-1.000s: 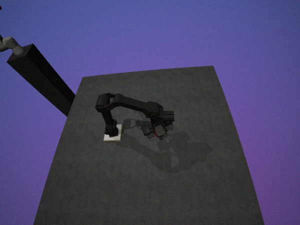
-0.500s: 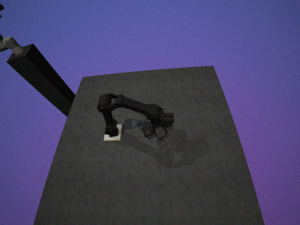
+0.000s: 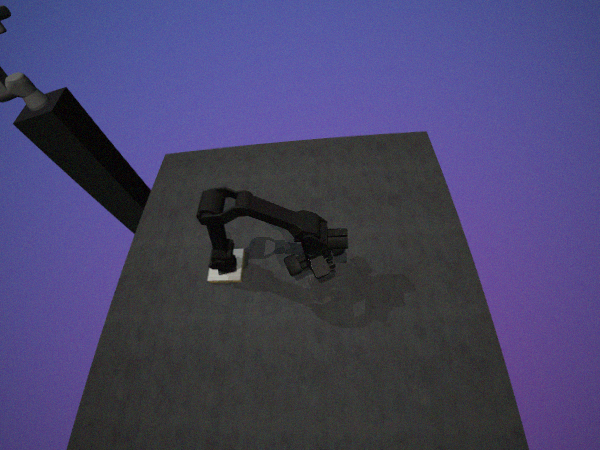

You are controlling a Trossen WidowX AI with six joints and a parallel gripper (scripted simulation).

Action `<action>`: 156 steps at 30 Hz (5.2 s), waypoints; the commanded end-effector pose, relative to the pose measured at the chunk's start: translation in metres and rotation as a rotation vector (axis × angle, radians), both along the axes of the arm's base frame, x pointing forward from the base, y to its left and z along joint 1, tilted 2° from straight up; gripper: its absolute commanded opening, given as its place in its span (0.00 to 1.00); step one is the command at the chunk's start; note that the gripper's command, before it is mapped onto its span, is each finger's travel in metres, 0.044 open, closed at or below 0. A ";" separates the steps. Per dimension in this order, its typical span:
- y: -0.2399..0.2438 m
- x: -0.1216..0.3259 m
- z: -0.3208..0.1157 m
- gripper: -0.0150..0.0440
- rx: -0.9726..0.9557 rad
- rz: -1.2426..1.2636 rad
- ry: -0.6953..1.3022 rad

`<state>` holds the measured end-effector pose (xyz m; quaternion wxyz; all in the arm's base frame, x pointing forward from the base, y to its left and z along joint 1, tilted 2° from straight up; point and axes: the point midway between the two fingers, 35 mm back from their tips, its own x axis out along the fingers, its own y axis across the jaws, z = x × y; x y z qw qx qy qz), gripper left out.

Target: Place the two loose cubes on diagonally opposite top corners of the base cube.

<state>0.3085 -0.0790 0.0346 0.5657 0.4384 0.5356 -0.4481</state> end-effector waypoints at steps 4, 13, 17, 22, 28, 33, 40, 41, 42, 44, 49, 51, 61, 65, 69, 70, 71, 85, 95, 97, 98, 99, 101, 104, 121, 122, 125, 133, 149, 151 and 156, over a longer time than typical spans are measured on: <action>0.000 0.001 0.005 0.43 0.002 -0.001 0.005; 0.000 0.004 0.033 0.43 0.002 -0.001 0.005; 0.001 0.004 0.045 0.43 0.002 -0.001 0.005; 0.001 0.004 0.061 0.43 0.002 -0.001 0.005; 0.002 0.003 0.080 0.43 0.002 -0.001 0.005; 0.003 0.001 0.096 0.43 0.002 -0.001 0.005; 0.004 -0.002 0.107 0.43 0.002 -0.001 0.005; 0.005 -0.002 0.107 0.43 0.002 0.006 0.005; 0.005 -0.001 0.107 0.43 0.001 0.026 0.006; 0.009 -0.001 0.107 0.43 0.000 0.101 0.008; 0.018 0.001 0.106 0.43 -0.003 0.305 0.015; 0.022 0.002 0.106 0.43 -0.005 0.386 0.018; 0.041 0.005 0.104 0.43 -0.013 0.794 0.031; 0.048 0.005 0.103 0.43 -0.016 0.957 0.037; 0.056 0.006 0.103 0.43 -0.019 1.120 0.042; 0.058 0.006 0.102 0.43 -0.020 1.161 0.043; 0.060 0.006 0.102 0.43 -0.021 1.202 0.044; 0.087 0.006 0.100 0.43 -0.033 1.772 0.061; 0.106 0.005 0.098 0.43 -0.042 2.180 0.072; 0.109 0.005 0.097 0.43 -0.044 2.262 0.074; 0.111 0.005 0.097 0.43 -0.045 2.303 0.075; 0.113 0.004 0.097 0.43 -0.046 2.343 0.076; 0.117 0.004 0.097 0.43 -0.048 2.425 0.078; 0.122 0.003 0.096 0.43 -0.051 2.540 0.081; 0.123 0.003 0.076 0.43 -0.048 2.563 0.066; 0.123 0.002 0.073 0.43 -0.047 2.562 0.063; 0.122 0.002 0.066 0.43 -0.045 2.560 0.058; 0.122 0.002 0.066 0.43 -0.045 2.560 0.057; 0.122 0.003 0.049 0.43 -0.049 2.565 0.072; 0.122 0.004 0.044 0.43 -0.050 2.567 0.075; 0.122 0.004 0.036 0.43 -0.052 2.569 0.082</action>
